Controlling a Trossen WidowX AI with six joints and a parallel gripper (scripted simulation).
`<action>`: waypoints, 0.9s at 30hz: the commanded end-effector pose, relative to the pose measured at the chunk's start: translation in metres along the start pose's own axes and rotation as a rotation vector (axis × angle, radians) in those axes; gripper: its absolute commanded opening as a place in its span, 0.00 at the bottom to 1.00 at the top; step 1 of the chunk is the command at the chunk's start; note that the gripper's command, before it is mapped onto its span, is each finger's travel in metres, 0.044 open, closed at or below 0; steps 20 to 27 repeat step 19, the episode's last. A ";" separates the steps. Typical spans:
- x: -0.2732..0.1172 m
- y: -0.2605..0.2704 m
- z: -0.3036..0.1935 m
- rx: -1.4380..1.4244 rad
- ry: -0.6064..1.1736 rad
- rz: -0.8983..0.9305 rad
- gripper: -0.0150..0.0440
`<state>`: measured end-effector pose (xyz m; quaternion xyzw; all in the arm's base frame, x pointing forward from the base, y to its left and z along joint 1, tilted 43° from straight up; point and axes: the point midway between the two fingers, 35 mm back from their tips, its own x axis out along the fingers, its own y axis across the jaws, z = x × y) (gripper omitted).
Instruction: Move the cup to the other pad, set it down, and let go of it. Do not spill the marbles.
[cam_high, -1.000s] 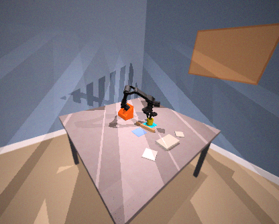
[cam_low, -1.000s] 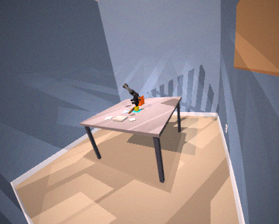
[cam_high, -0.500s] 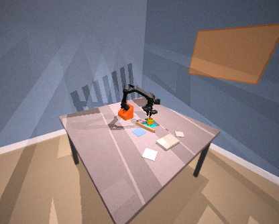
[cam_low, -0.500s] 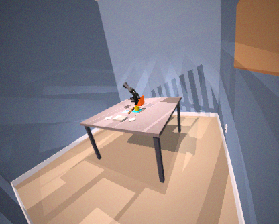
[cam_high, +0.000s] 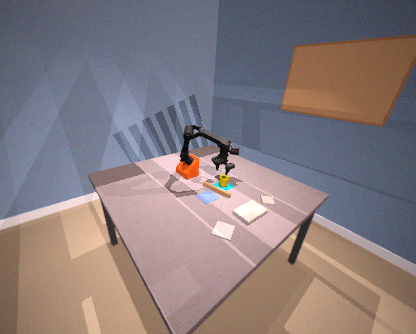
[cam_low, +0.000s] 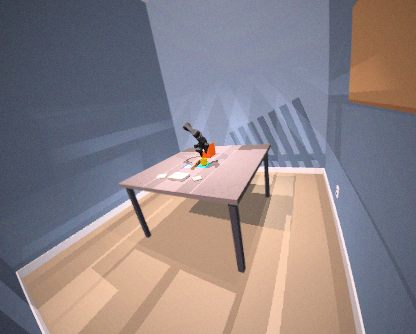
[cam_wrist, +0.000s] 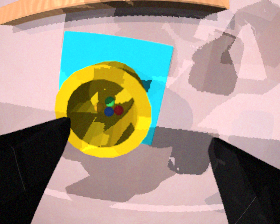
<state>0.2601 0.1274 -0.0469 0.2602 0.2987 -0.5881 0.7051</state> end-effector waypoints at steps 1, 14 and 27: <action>-0.016 0.002 -0.002 0.010 0.010 0.006 1.00; -0.052 0.002 0.000 0.007 0.011 0.009 1.00; -0.052 0.002 0.000 0.007 0.011 0.009 1.00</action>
